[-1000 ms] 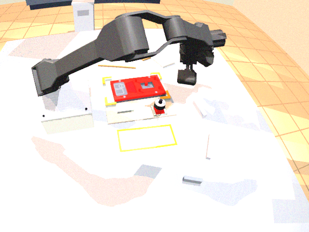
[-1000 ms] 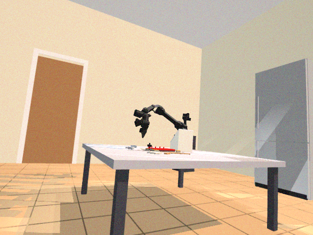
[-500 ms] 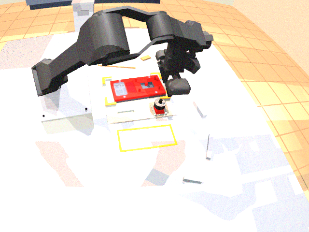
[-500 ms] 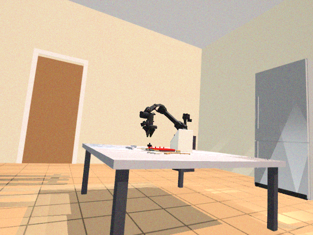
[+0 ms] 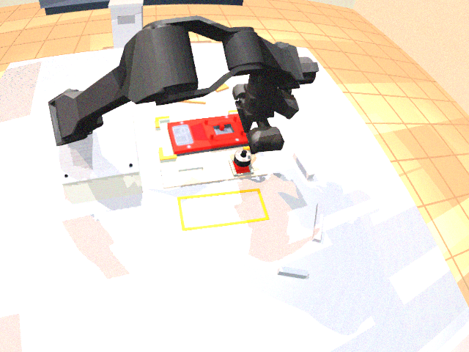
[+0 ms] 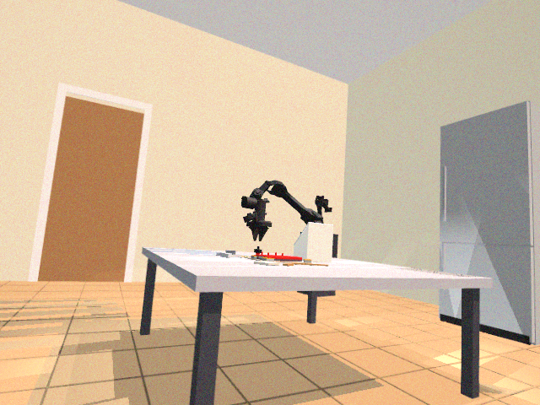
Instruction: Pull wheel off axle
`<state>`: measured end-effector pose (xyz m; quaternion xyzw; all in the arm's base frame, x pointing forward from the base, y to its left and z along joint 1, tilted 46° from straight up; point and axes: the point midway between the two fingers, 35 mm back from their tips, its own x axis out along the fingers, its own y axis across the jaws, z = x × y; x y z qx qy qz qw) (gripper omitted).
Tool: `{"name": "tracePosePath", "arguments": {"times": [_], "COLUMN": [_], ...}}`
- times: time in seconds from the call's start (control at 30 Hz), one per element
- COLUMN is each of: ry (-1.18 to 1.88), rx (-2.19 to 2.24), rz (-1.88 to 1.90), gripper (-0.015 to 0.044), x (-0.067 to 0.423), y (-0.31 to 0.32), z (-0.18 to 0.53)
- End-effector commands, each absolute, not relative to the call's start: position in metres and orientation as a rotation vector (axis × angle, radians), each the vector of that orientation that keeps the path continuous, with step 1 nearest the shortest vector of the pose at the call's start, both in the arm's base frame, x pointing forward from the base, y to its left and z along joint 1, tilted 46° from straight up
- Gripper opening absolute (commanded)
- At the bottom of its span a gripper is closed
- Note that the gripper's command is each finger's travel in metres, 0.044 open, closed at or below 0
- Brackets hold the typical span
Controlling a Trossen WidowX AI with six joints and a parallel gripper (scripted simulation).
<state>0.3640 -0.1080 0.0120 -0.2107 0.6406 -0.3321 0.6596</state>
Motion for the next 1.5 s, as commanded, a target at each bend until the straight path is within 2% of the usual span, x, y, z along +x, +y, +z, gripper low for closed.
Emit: {"name": "tracePosePath", "arguments": {"times": [0.0, 0.27, 0.4, 0.67, 0.83, 0.87, 1.47], "ry": [1.469, 1.469, 1.471, 1.471, 1.471, 1.471, 1.471], "rx": [-0.485, -0.488, -0.478, -0.478, -0.478, -0.478, -0.479], "rz": [-0.759, -0.761, -0.762, -0.762, -0.762, -0.762, -0.762], "gripper": [0.0300, 0.0300, 0.0195, 0.0142, 0.0010, 0.0000, 0.0000], "x": [0.357, 0.353, 0.353, 0.353, 0.353, 0.353, 0.354], "y": [-0.131, -0.144, -0.142, -0.142, -0.141, -0.141, -0.137], "z": [-0.011, -0.024, -0.022, -0.022, -0.021, -0.021, -0.017]}}
